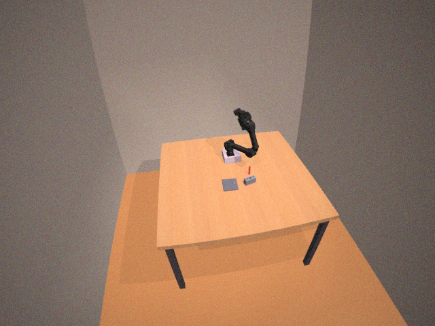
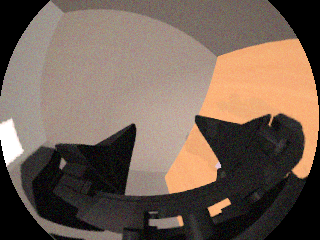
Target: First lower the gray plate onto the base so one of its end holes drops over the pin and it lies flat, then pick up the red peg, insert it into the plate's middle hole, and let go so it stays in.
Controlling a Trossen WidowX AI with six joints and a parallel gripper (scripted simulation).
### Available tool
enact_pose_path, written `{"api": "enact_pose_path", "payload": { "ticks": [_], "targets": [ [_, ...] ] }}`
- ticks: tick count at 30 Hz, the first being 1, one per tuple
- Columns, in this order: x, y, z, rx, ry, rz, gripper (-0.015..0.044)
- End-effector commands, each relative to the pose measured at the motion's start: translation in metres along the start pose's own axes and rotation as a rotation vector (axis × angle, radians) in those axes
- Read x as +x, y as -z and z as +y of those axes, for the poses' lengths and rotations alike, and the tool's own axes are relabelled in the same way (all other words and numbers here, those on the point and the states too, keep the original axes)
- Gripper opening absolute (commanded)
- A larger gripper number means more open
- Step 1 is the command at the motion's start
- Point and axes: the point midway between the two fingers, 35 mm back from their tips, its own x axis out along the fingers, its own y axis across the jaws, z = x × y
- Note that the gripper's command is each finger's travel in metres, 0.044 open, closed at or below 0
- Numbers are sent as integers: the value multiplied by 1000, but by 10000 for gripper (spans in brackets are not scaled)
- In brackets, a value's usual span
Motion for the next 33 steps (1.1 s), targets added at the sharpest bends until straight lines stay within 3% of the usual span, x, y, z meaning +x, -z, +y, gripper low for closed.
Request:
{"api": "enact_pose_path", "payload": {
  "ticks": [1, 6, 12, 18, 25, 33],
  "targets": [
    [0, 0, 0, 0, 0, 0, 426],
    [17, 15, 13, -28, -21, 124, 440],
    [46, 69, 49, -125, -74, 466, 440],
    [47, 132, 81, -266, -124, 783, 440],
    [9, 206, 105, -460, -188, 1125, 440],
    [-77, 270, 102, -726, -271, 1471, 440]
  ]
}}
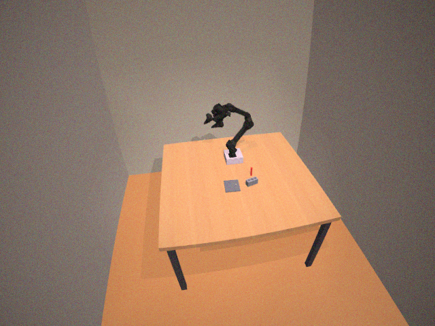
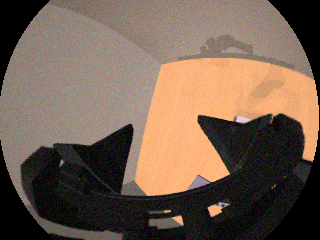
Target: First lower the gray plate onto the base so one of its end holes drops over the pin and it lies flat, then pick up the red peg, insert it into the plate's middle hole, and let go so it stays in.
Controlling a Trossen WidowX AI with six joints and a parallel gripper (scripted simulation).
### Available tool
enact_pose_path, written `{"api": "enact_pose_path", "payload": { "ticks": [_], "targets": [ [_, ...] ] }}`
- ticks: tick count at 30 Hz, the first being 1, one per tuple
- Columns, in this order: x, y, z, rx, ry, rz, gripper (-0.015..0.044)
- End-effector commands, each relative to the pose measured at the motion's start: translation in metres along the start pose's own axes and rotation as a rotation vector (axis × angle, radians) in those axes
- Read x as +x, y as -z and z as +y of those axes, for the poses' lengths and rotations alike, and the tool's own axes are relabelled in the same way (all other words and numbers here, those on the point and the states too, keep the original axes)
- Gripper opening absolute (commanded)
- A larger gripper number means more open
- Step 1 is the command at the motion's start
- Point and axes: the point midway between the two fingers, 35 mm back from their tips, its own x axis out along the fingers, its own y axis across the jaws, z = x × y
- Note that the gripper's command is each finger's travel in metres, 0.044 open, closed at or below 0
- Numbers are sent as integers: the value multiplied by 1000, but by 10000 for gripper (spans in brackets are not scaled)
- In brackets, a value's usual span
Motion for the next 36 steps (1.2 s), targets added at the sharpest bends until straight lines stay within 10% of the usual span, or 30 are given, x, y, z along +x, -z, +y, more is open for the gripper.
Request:
{"api": "enact_pose_path", "payload": {
  "ticks": [1, 18, 36],
  "targets": [
    [14, 49, 29, -128, -11, 182, 440],
    [-34, 292, 22, -743, 21, 772, 440],
    [-165, 433, -186, -1462, 141, 1002, 440]
  ]
}}
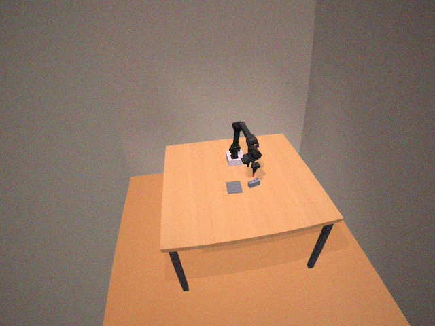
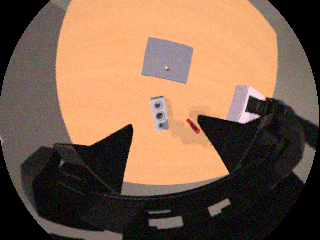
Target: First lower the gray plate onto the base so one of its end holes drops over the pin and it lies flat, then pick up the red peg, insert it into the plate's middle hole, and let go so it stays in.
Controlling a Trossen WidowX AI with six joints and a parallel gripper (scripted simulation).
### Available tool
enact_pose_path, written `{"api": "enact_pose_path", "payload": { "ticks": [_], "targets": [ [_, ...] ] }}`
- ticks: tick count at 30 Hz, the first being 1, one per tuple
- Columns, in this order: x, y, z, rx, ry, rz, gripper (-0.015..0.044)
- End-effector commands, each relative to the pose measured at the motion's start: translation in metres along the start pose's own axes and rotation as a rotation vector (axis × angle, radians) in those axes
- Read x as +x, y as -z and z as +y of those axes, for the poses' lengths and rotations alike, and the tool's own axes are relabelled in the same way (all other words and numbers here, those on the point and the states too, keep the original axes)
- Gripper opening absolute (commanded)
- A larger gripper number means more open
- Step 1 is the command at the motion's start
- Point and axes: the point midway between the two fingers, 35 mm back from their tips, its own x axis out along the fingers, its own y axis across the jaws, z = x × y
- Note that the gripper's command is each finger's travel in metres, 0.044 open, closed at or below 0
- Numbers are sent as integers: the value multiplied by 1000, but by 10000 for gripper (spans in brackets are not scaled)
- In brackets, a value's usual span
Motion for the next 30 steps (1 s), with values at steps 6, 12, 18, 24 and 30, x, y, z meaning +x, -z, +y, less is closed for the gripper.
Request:
{"api": "enact_pose_path", "payload": {
  "ticks": [6, 12, 18, 24, 30],
  "targets": [
    [15, 32, 11, -64, 35, 25, 440],
    [76, 32, 4, -64, 36, 25, 440],
    [80, 32, 4, -64, 36, 25, 440],
    [93, 33, 3, -64, 36, 25, 440],
    [99, 33, 4, -64, 36, 25, 440]
  ]
}}
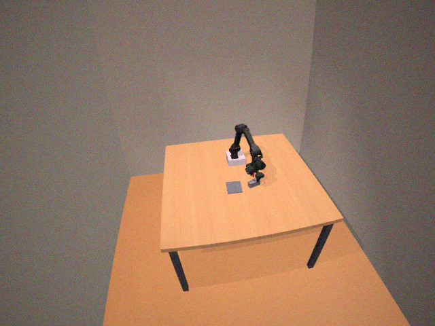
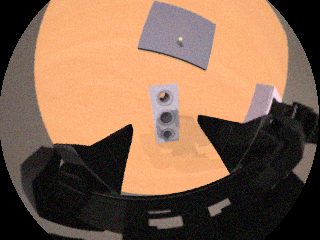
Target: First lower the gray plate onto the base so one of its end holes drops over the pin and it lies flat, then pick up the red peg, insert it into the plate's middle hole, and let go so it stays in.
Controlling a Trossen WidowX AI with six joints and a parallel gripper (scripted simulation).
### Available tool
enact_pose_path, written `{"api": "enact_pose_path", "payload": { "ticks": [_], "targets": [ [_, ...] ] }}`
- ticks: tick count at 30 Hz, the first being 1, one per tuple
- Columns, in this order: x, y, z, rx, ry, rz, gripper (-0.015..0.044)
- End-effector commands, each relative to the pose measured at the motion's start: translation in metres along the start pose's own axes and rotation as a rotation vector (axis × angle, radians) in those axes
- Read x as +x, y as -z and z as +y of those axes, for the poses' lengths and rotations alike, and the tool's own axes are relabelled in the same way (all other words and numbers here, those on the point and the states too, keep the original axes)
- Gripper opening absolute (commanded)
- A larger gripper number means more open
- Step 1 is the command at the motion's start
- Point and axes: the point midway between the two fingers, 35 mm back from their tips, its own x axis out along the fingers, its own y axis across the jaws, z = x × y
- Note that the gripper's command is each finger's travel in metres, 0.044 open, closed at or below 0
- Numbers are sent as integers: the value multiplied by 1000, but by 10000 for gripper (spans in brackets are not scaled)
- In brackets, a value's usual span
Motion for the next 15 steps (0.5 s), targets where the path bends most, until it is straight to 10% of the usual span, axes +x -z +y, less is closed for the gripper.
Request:
{"api": "enact_pose_path", "payload": {
  "ticks": [1, 15],
  "targets": [
    [9, 1, -2, -3, 11, 3, 440],
    [32, 1, -2, -3, 11, 3, 440]
  ]
}}
